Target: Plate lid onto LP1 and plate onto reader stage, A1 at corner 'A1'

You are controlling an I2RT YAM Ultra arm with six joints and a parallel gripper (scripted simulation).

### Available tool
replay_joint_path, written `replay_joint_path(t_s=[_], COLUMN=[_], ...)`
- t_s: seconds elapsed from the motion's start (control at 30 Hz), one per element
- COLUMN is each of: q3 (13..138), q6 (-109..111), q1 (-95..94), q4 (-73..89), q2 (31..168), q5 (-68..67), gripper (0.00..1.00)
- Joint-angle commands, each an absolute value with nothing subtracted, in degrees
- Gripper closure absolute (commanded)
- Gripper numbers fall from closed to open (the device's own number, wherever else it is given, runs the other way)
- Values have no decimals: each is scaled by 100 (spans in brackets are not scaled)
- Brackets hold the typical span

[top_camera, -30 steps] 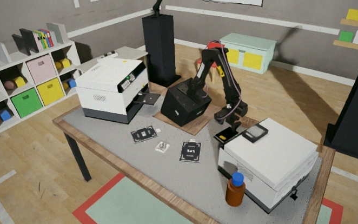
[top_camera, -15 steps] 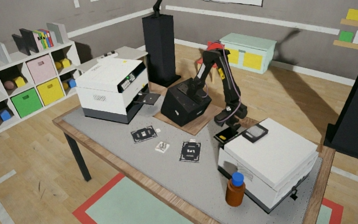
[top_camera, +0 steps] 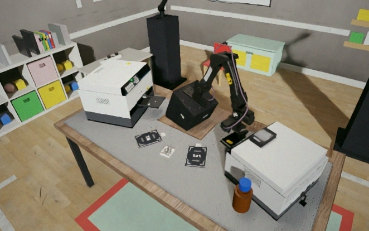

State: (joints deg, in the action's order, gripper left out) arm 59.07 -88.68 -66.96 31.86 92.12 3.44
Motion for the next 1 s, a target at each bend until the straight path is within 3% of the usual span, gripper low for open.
replay_joint_path(t_s=[0.0, 0.97], q3=[5859, 5814], q6=[-8923, -8926], q1=[-6771, -6771], q4=[3030, 2830], q2=[9318, 9505], q5=[255, 249], gripper=[0, 0])
